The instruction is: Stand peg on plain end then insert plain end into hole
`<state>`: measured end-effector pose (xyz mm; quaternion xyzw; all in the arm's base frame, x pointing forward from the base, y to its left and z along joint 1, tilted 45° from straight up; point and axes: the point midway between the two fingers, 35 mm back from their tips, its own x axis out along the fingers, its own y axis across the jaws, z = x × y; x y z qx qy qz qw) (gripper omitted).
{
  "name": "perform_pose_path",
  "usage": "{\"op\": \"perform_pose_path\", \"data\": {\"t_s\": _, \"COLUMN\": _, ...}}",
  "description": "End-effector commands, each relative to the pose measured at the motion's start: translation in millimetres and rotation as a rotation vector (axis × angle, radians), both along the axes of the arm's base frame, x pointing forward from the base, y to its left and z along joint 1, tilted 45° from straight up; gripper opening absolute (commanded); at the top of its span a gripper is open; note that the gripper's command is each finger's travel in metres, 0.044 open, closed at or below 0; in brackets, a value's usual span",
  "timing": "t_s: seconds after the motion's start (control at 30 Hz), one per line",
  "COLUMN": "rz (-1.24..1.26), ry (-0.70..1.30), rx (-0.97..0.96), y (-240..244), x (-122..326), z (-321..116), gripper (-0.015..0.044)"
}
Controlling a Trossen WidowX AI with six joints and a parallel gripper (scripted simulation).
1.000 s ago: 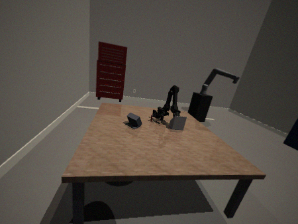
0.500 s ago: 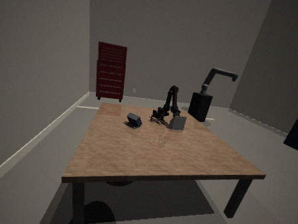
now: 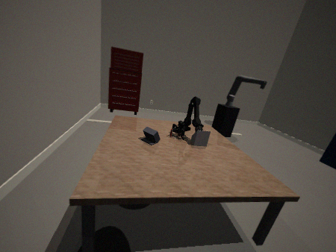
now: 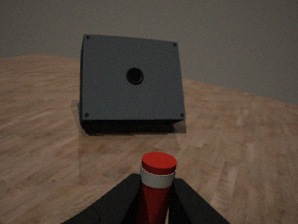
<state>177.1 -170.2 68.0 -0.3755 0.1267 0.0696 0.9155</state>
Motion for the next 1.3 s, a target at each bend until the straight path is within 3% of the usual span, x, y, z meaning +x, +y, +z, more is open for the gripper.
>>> {"op": "perform_pose_path", "data": {"t_s": 0.0, "rz": -0.002, "ry": 0.003, "rx": -0.001, "y": -1.2, "x": -0.8, "z": -0.8, "gripper": 0.0049}}
{"op": "perform_pose_path", "data": {"t_s": 0.07, "rz": -0.001, "ry": 0.001, "rx": 0.000, "y": -0.7, "x": -0.5, "z": -0.5, "gripper": 0.0049}}
{"op": "perform_pose_path", "data": {"t_s": 0.17, "rz": 0.001, "ry": -0.002, "rx": 0.002, "y": -0.2, "x": -0.1, "z": 0.1, "gripper": 0.0128}}
{"op": "perform_pose_path", "data": {"t_s": 0.97, "rz": 0.001, "ry": -0.002, "rx": 0.002, "y": -0.2, "x": -0.1, "z": 0.1, "gripper": 0.0130}}
{"op": "perform_pose_path", "data": {"t_s": 1.27, "rz": 0.001, "ry": -0.002, "rx": 0.002, "y": -0.2, "x": -0.1, "z": 0.1, "gripper": 0.0366}}
